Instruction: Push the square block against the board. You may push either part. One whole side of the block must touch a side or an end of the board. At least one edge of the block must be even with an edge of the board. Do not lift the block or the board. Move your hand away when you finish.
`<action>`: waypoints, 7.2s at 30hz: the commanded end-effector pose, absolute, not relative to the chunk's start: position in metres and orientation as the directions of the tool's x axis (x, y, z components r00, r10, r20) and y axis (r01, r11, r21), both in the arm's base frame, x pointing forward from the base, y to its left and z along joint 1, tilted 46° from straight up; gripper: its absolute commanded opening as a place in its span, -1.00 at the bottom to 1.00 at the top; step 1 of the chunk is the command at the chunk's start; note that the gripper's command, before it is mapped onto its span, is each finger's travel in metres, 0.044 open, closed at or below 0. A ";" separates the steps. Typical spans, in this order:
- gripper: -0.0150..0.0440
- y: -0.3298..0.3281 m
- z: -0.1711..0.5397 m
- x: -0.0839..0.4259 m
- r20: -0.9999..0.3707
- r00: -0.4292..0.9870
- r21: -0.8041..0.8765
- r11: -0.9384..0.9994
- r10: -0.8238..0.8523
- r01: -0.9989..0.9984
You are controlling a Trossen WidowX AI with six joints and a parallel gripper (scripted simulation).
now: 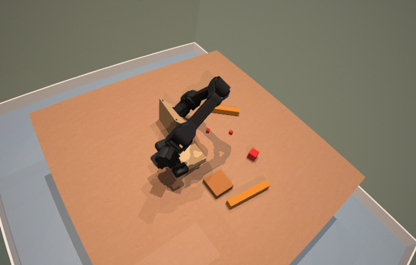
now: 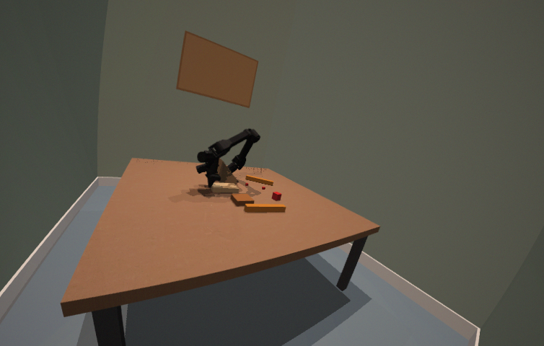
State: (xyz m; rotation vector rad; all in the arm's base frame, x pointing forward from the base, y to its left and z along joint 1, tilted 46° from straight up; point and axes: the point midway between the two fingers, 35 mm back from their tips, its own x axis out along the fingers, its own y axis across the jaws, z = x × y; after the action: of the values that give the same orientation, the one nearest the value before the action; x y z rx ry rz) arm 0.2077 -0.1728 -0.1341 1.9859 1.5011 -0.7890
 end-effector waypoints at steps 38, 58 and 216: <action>-0.49 -0.177 -0.146 0.206 -0.708 0.206 0.049 -0.244 0.675 0.968; -0.49 -0.225 -0.118 0.194 -0.710 0.205 0.048 -0.244 0.673 0.969; -0.49 -0.005 0.027 0.239 -0.696 0.205 -0.045 0.243 0.688 -0.969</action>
State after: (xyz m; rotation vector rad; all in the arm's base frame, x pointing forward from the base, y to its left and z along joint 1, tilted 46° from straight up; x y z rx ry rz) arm 0.2392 -0.0094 0.0223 -0.5500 0.6254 1.2379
